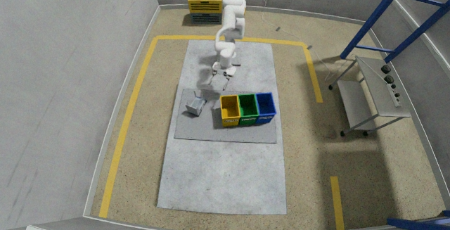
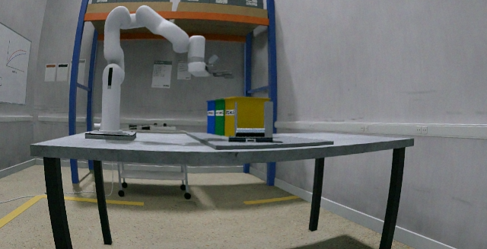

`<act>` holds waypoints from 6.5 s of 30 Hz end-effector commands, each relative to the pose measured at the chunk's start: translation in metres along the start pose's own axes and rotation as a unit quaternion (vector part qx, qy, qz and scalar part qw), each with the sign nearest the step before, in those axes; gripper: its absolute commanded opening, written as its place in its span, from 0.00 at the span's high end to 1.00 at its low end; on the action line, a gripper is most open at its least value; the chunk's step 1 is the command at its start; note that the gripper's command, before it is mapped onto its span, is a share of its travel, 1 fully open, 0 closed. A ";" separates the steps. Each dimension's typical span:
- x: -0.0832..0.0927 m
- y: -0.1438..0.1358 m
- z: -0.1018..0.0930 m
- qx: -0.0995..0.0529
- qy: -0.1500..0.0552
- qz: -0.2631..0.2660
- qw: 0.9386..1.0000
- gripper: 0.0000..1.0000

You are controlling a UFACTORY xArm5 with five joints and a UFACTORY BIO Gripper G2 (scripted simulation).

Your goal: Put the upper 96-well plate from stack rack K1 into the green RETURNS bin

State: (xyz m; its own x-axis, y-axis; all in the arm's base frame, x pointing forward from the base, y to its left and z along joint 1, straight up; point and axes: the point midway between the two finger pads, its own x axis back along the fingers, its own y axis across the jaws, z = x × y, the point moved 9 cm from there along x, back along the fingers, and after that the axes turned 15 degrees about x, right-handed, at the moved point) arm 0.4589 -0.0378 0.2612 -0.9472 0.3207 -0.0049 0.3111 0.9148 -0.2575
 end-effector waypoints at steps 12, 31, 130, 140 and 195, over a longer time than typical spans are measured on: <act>-0.038 -0.051 0.028 0.002 -0.005 -0.001 1.000 0.63; -0.081 -0.115 0.063 0.002 -0.006 -0.001 1.000 0.63; -0.090 -0.098 0.183 0.003 -0.006 -0.001 1.000 0.63; -0.090 -0.095 0.196 0.003 -0.005 -0.001 1.000 0.63; -0.090 -0.084 0.238 0.003 -0.005 -0.001 1.000 0.63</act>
State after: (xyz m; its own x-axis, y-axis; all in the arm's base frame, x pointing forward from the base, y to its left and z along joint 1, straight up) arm 0.4977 -0.2016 0.0536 -0.9467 0.3221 -0.0065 0.3127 0.9138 -0.2592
